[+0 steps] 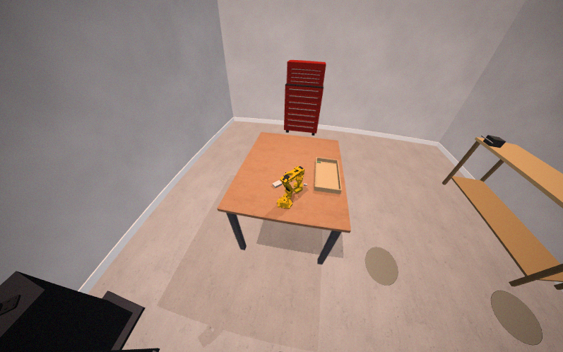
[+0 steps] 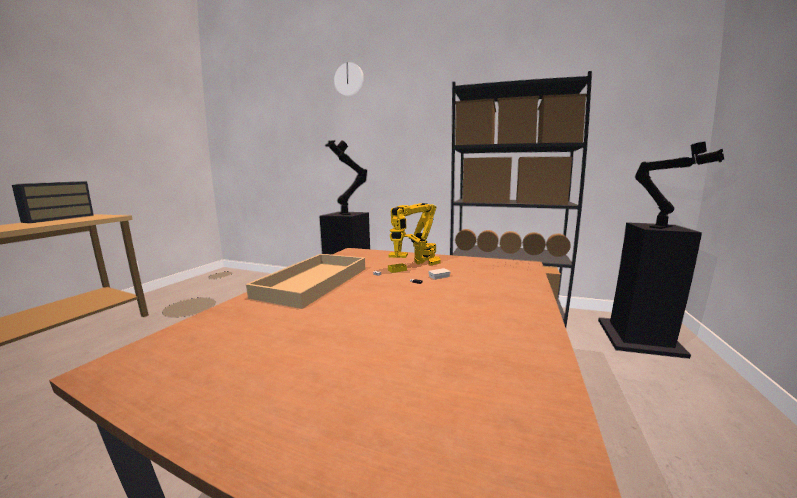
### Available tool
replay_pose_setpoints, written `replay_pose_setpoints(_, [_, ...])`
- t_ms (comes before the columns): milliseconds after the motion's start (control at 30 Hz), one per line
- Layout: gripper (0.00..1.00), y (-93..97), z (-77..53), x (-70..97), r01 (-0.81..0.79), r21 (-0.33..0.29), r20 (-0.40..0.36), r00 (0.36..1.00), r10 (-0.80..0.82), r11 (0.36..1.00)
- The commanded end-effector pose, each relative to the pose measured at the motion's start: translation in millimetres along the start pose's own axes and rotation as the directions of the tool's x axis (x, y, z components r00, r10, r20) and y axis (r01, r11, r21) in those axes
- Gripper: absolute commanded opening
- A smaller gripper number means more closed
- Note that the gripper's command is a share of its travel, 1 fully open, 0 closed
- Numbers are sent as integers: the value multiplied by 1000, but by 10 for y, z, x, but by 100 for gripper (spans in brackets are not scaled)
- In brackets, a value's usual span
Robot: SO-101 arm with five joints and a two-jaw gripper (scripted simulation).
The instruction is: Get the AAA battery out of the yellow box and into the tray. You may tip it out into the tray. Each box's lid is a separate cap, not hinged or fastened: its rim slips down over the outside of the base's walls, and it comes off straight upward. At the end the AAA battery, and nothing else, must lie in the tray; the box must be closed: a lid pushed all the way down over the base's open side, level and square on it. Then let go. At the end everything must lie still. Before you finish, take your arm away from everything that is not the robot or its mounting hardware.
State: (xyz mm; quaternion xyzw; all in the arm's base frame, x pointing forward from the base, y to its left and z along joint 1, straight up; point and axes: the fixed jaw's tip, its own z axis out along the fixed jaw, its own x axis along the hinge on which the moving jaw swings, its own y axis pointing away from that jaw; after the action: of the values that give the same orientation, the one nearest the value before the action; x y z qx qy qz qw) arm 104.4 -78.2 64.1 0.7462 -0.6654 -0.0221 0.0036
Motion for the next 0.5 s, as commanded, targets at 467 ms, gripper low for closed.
replay_pose_setpoints(467, [23, -76, -58, 109, 167, 30, -33, 986, -166, 986])
